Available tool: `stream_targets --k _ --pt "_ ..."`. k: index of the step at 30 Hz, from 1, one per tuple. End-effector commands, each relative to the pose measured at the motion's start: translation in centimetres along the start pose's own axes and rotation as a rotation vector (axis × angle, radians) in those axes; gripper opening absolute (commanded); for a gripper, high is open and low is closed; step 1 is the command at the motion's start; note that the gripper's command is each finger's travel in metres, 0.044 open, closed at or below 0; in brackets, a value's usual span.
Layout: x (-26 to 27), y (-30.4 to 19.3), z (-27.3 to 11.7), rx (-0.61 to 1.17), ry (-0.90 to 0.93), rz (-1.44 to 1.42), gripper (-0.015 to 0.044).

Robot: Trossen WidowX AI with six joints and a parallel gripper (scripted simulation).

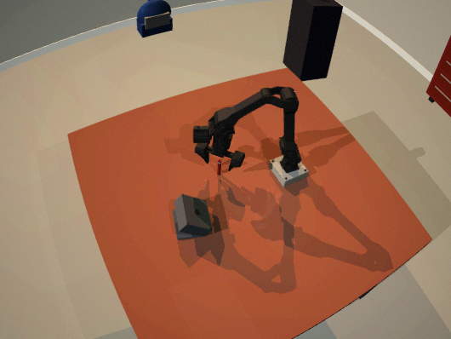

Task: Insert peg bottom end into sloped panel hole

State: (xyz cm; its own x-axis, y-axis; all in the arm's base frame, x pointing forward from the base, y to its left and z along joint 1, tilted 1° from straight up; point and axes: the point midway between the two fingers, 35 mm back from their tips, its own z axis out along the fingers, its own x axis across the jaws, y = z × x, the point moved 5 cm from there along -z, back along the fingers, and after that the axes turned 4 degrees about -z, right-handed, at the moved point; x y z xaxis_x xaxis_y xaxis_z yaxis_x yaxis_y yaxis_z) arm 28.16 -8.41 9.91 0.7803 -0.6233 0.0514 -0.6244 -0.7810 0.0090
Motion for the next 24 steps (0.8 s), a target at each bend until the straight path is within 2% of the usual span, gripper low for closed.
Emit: stream_targets --k 1,3,18,24 --pt "-0.23 0.07 0.62 0.002 -0.009 -0.003 0.044" --pt "-0.23 0.07 0.62 0.002 -0.009 -0.003 0.044" --pt "-0.06 0.03 0.29 -0.001 -0.003 0.0 0.0046" --pt "-0.06 0.03 0.29 -0.001 -0.003 0.0 0.0006"
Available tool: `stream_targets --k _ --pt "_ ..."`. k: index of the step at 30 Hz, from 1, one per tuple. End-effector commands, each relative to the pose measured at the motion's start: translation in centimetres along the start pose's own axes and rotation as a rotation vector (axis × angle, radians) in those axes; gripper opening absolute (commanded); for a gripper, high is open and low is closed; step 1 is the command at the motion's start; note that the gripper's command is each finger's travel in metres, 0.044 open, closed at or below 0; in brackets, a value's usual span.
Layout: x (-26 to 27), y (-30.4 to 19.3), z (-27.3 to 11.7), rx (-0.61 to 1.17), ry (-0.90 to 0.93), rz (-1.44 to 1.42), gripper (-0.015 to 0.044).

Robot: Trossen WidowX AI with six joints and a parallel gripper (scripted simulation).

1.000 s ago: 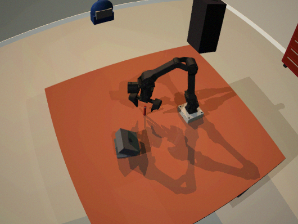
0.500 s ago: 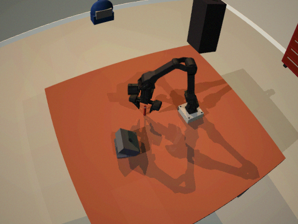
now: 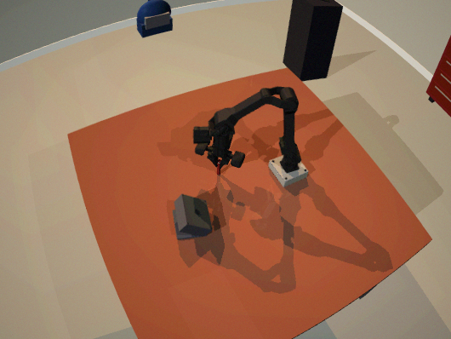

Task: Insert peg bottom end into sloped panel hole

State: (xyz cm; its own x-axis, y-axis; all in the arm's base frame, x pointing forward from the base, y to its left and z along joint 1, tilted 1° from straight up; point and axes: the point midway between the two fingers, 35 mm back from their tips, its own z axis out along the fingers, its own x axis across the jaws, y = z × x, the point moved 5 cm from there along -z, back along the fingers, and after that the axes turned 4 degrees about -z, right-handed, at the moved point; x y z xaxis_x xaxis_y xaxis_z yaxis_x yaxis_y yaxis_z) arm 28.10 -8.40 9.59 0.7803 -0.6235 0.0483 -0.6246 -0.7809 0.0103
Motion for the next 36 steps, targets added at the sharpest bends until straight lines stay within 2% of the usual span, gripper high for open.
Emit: stream_targets --k 1,6,25,36 --pt "0.0 0.0 0.0 0.0 0.0 0.0 0.0" --pt "0.1 0.0 -0.7 0.001 0.0 0.0 0.0" --pt "0.4 0.1 -7.8 0.003 -0.005 -0.003 0.0" --pt "0.3 -0.9 -8.1 -0.002 0.022 -0.022 0.0"
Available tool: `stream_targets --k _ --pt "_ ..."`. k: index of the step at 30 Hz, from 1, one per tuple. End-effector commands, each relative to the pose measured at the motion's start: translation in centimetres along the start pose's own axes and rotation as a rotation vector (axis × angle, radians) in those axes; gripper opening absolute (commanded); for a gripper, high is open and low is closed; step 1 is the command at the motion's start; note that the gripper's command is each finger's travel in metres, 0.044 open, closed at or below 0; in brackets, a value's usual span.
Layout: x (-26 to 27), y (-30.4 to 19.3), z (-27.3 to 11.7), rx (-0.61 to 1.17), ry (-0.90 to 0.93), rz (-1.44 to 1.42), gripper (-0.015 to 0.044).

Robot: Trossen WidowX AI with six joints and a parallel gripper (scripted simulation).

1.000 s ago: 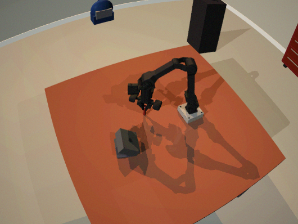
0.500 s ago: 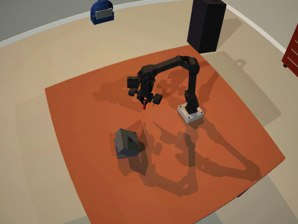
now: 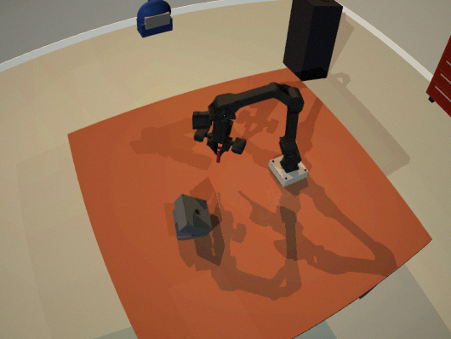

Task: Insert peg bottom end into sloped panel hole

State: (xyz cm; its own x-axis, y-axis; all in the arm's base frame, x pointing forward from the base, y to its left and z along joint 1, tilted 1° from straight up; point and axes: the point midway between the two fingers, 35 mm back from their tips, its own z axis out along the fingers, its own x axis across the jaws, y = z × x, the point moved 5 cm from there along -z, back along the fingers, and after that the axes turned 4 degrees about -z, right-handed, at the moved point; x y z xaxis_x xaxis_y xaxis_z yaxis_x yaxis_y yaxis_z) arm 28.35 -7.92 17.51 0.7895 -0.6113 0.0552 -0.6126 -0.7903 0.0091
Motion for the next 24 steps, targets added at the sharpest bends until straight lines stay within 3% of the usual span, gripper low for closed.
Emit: stream_targets --k 1,24 --pt "0.0 -0.6 -0.1 -0.004 0.019 -0.009 0.0" --pt "-0.5 -3.5 -0.5 -0.01 0.107 -0.062 0.0"
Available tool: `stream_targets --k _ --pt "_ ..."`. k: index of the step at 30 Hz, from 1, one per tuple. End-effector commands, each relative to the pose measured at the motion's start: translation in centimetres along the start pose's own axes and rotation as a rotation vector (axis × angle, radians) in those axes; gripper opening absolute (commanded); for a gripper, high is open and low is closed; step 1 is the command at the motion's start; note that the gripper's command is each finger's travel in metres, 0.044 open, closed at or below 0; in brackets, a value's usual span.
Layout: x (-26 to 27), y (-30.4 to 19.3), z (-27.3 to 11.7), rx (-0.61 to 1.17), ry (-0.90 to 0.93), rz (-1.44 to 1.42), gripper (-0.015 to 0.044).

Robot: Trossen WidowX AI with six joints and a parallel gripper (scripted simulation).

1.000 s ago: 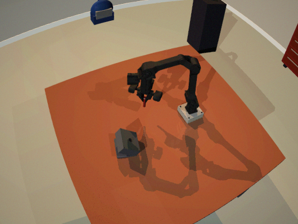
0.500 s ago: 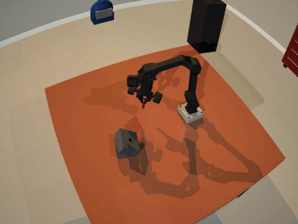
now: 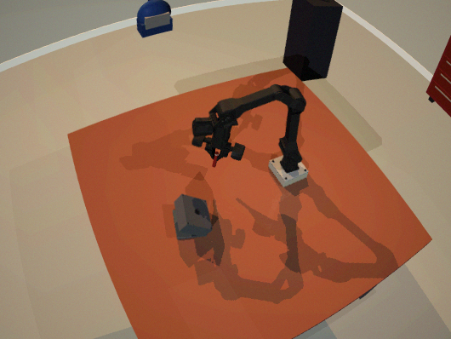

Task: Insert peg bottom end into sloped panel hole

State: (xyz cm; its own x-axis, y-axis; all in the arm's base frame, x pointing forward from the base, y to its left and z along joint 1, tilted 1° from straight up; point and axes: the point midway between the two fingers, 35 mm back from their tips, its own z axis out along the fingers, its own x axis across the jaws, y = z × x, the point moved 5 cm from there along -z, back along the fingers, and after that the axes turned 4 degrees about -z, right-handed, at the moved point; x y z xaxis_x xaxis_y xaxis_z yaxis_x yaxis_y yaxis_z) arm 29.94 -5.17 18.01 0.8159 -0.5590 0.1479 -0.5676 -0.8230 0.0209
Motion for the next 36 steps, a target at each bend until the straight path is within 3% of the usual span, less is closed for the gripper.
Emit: stream_targets --k 1,36 --pt "-0.1 -0.5 0.0 -0.004 0.016 -0.008 0.0" --pt "-1.3 -5.2 -1.0 0.017 0.152 -0.078 0.0"
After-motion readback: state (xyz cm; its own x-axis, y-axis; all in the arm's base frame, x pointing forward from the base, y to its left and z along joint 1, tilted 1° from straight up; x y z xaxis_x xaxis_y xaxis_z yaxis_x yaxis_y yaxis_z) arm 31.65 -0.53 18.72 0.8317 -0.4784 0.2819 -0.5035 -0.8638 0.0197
